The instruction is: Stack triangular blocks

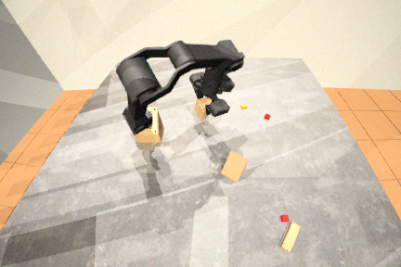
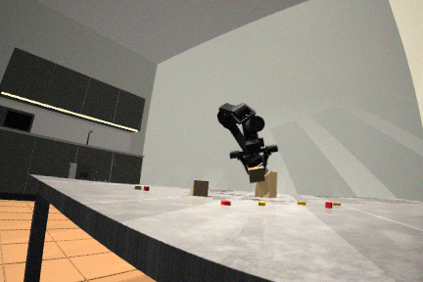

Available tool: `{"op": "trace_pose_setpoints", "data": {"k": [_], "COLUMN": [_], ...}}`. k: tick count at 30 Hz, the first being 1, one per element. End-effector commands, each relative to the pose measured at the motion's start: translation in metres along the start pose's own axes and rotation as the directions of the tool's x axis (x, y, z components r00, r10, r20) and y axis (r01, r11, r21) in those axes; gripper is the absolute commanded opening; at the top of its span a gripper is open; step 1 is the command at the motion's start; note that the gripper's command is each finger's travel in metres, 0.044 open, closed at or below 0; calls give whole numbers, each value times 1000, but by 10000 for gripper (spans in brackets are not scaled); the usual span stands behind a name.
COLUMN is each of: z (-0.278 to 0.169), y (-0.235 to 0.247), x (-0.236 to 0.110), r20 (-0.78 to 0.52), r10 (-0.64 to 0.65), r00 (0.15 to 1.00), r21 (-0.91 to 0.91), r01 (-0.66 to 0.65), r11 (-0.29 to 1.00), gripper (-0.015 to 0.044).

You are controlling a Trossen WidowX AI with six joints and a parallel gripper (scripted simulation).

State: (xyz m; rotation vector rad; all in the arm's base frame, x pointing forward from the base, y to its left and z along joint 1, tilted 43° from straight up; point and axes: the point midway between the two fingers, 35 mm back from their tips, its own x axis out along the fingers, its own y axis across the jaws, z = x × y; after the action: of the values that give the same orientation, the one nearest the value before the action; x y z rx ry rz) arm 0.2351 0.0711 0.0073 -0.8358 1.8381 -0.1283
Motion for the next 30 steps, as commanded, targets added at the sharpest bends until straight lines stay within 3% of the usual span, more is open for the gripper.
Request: {"op": "trace_pose_setpoints", "data": {"k": [1, 14, 30], "z": [-1, -4, -1], "y": [1, 5, -20], "x": [-1, -6, -17], "r20": [41, 165, 179], "r10": [-49, -194, -184], "r00": [998, 967, 966], "r21": [-114, -432, -386], "r01": [54, 247, 241], "r11": [992, 867, 890], "gripper": [0, 0, 0]}}
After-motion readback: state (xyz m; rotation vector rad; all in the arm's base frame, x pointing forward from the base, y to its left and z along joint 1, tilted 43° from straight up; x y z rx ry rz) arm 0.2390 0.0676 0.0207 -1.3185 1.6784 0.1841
